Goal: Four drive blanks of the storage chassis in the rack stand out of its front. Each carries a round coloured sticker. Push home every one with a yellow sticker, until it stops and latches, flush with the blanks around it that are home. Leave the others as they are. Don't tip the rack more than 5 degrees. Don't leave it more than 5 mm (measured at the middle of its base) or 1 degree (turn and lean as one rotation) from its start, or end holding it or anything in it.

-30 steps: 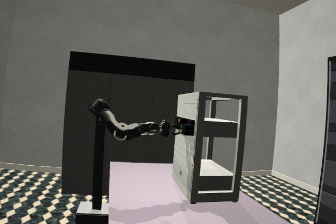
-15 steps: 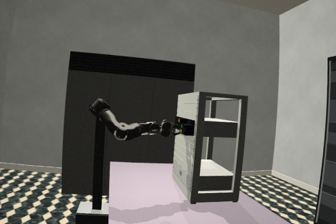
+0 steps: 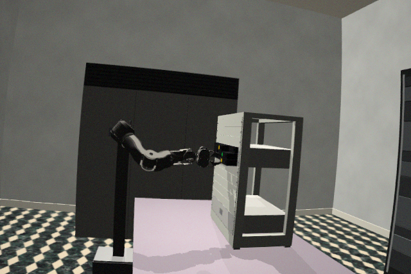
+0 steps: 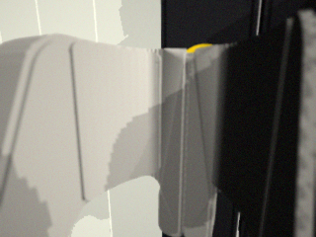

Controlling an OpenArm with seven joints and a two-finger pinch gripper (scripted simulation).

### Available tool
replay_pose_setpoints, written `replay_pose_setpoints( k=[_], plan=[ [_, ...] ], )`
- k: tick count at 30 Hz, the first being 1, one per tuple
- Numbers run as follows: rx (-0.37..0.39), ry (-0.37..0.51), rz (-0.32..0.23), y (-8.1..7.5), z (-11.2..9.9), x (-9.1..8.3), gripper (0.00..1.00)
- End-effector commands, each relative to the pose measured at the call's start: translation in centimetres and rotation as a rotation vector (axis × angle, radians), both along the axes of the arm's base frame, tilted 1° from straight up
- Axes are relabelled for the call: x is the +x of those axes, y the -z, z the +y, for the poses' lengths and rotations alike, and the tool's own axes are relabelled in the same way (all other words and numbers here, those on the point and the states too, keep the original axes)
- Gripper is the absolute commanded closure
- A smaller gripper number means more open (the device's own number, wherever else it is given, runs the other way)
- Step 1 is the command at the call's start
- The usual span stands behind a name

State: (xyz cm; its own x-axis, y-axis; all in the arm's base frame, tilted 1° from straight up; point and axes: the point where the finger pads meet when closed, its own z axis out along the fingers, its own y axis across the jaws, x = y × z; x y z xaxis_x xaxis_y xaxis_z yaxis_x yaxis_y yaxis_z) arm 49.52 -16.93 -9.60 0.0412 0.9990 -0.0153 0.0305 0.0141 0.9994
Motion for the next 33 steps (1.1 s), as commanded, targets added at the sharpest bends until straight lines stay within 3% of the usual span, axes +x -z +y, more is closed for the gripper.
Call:
replay_pose_setpoints(
  k=[1, 33],
  plan=[
    [-0.003, -0.026, -0.017, -0.63, 0.72, 0.13, 1.0],
    [-0.003, -0.027, -0.018, -0.77, 0.85, 0.43, 1.0]
  ],
)
